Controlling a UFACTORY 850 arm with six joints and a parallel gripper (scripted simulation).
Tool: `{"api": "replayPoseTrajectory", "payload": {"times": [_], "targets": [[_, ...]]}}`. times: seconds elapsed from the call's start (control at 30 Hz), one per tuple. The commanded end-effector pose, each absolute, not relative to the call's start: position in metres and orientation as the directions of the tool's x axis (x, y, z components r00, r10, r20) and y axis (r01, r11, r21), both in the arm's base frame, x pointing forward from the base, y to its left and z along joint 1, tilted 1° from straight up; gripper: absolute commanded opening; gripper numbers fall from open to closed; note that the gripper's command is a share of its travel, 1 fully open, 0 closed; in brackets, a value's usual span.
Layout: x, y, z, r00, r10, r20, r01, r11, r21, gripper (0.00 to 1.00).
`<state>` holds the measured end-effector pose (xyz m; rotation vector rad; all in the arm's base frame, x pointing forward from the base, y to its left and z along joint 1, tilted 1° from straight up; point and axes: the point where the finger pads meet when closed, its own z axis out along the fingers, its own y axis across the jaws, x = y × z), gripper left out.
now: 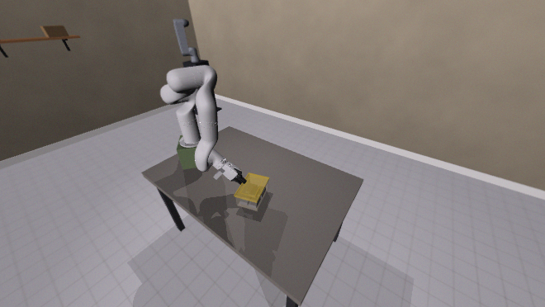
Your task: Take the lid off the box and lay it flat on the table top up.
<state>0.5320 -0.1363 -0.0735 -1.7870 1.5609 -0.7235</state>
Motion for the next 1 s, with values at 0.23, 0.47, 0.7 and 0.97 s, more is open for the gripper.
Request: {"api": "replayPoseTrajectory", "payload": {"times": [0.23, 0.47, 0.7, 0.97], "targets": [[0.5327, -0.1365, -0.07, 0.139, -0.99, -0.01, -0.646, -0.083, -0.759, 0.0], [0.5328, -0.1365, -0.0682, 0.139, -0.99, -0.01, -0.655, -0.085, -0.75, 0.0], [0.5328, -0.1365, -0.0678, 0.139, -0.99, -0.01, -0.657, -0.085, -0.749, 0.0], [0.5329, -0.1365, -0.0673, 0.139, -0.99, -0.01, -0.66, -0.086, -0.747, 0.0]]}}
